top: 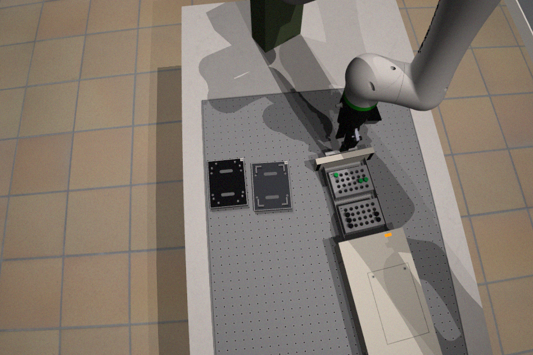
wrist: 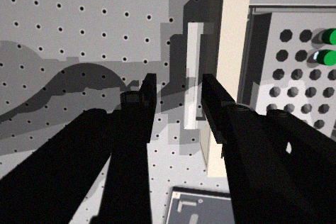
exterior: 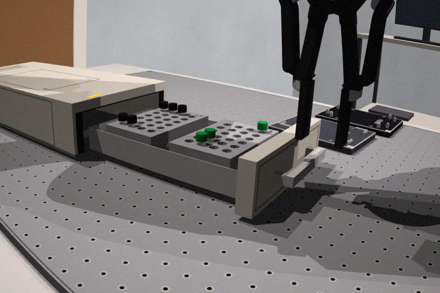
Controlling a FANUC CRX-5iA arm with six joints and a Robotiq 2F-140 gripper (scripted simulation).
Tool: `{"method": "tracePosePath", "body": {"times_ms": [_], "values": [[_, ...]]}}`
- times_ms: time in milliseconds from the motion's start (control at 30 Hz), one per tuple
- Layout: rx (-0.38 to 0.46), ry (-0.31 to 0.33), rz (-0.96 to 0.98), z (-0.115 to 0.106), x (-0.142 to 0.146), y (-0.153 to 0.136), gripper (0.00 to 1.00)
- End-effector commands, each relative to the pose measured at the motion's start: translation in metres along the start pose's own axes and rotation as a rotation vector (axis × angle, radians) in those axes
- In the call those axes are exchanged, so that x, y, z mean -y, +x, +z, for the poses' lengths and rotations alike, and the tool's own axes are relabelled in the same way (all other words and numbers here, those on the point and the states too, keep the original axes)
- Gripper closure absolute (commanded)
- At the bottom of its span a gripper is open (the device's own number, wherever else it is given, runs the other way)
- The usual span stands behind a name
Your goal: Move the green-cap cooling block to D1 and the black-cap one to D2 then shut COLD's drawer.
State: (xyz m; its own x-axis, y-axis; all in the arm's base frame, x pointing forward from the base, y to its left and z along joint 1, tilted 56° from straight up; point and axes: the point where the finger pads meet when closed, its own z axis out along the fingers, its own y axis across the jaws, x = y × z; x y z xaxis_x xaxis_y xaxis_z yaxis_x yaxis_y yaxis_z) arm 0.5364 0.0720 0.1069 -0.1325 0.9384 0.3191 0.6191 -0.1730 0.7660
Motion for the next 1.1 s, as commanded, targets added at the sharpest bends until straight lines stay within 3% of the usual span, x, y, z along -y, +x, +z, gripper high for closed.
{"method": "tracePosePath", "body": {"times_ms": [0,1067], "values": [[0.009,0.002,0.000,-0.005,-0.001,0.000,0.66],[0.009,0.003,0.000,-0.042,-0.001,0.001,0.66]]}}
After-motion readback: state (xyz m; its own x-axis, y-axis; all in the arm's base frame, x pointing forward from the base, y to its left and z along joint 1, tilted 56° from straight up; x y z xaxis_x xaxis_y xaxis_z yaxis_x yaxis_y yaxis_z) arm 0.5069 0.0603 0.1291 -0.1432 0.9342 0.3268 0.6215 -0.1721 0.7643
